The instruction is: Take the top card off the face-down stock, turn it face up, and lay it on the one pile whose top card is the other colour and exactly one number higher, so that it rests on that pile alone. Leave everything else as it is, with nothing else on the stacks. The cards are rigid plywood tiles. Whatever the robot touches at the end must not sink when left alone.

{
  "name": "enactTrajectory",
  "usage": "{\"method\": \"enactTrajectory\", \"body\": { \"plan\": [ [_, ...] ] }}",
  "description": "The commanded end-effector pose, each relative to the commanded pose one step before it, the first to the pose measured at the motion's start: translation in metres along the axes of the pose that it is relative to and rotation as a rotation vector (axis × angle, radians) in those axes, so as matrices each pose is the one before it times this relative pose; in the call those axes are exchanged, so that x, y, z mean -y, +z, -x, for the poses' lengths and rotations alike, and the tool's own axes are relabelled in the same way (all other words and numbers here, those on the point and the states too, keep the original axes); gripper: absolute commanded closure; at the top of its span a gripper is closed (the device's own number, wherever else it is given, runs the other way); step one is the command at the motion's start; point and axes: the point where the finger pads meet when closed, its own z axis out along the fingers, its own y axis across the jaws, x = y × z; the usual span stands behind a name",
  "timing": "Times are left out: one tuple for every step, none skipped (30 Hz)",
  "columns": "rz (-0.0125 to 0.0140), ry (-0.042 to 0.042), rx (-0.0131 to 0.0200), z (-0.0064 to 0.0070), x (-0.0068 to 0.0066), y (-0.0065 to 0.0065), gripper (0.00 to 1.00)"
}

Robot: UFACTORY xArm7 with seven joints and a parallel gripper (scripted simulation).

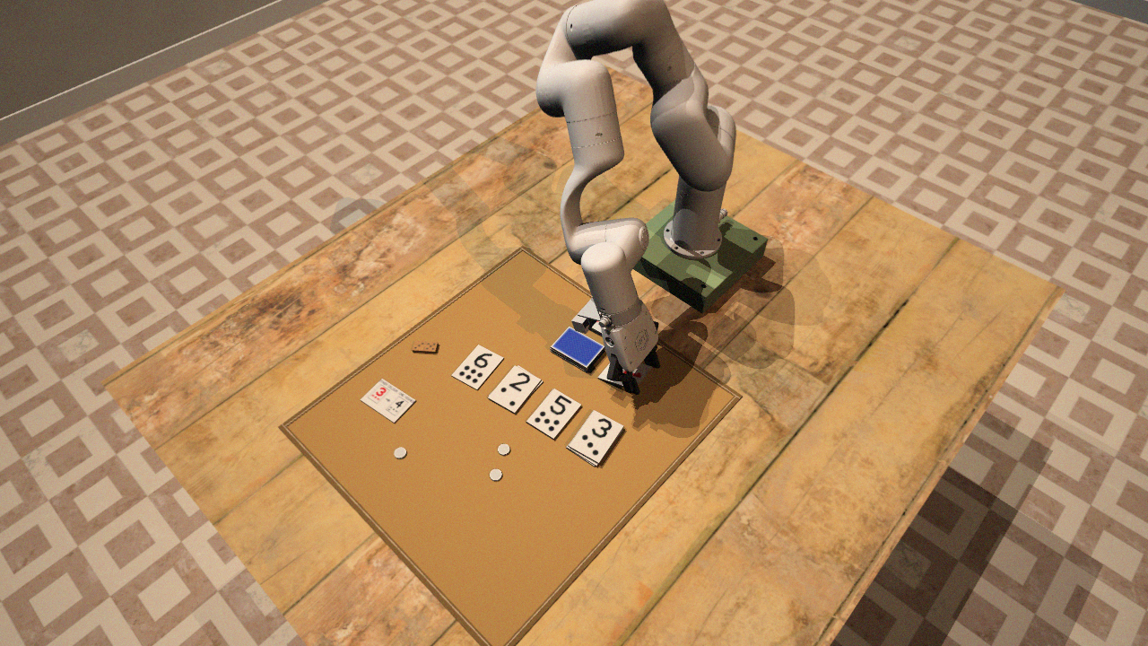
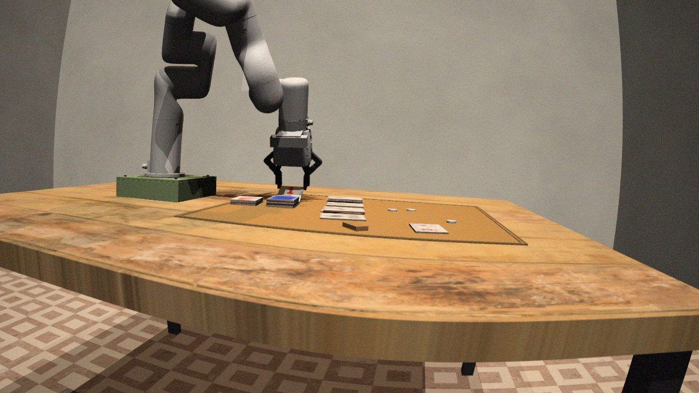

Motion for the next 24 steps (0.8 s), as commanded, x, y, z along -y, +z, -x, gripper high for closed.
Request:
{"method": "enactTrajectory", "body": {
  "plan": [
    [-0.00257, -0.0013, -0.00134, 0.00038, 0.0011, -0.00056, 0.26],
    [0.00007, 0.00002, -0.00096, 0.00001, -0.00001, 0.0001, 0.26],
    [0.00009, 0.00002, -0.00138, 0.00002, -0.00002, 0.00014, 0.26],
    [0.00012, 0.00002, -0.00185, 0.00002, -0.00002, 0.00019, 0.26],
    [0.00013, 0.00003, -0.00237, 0.00003, -0.00002, 0.00023, 0.26],
    [0.00014, 0.00003, -0.00293, 0.00005, -0.00002, 0.00028, 0.26],
    [0.00013, 0.00002, -0.00351, 0.00006, -0.00002, 0.00033, 0.26],
    [0.00009, 0.00001, -0.0041, 0.00008, -0.00001, 0.00037, 0.26],
    [0.00004, 0.0, -0.00471, 0.0001, 0.0, 0.00041, 0.26],
    [0.0, 0.0, 0.0, 0.0, 0.0, 0.0, 0.26],
    [0.0, 0.0, 0.0, 0.0, 0.0, 0.0, 0.26],
    [-0.00005, -0.00002, -0.00531, 0.00012, 0.00002, 0.00044, 0.26],
    [-0.00018, -0.00005, -0.0059, 0.00015, 0.00005, 0.00046, 0.26],
    [-0.00021, -0.00006, -0.00643, 0.00017, 0.00006, 0.0005, 0.26],
    [0.00043, 0.00008, -0.00671, 0.00009, -0.00007, 0.00068, 0.26],
    [0.00029, 0.00005, -0.00723, 0.00012, -0.00004, 0.00069, 0.26],
    [0.00011, 0.00001, -0.00771, 0.00015, -0.00001, 0.00069, 0.26],
    [-0.00012, -0.00004, -0.00816, 0.00019, 0.00004, 0.00067, 0.26],
    [-0.00038, -0.00009, -0.00857, 0.00024, 0.0001, 0.00064, 0.26],
    [0.00051, 0.00008, -0.0087, 0.00013, -0.00008, 0.00087, 0.26],
    [0.00031, 0.00004, -0.00903, 0.00016, -0.00004, 0.00085, 0.26],
    [0.00002, -0.00001, -0.00932, 0.0002, 0.00002, 0.0008, 0.26],
    [-0.0003, -0.00007, -0.00956, 0.00024, 0.00008, 0.00075, 0.26],
    [0.00022, 0.00002, -0.00969, 0.00019, -0.00002, 0.00088, 0.26]
  ]
}}
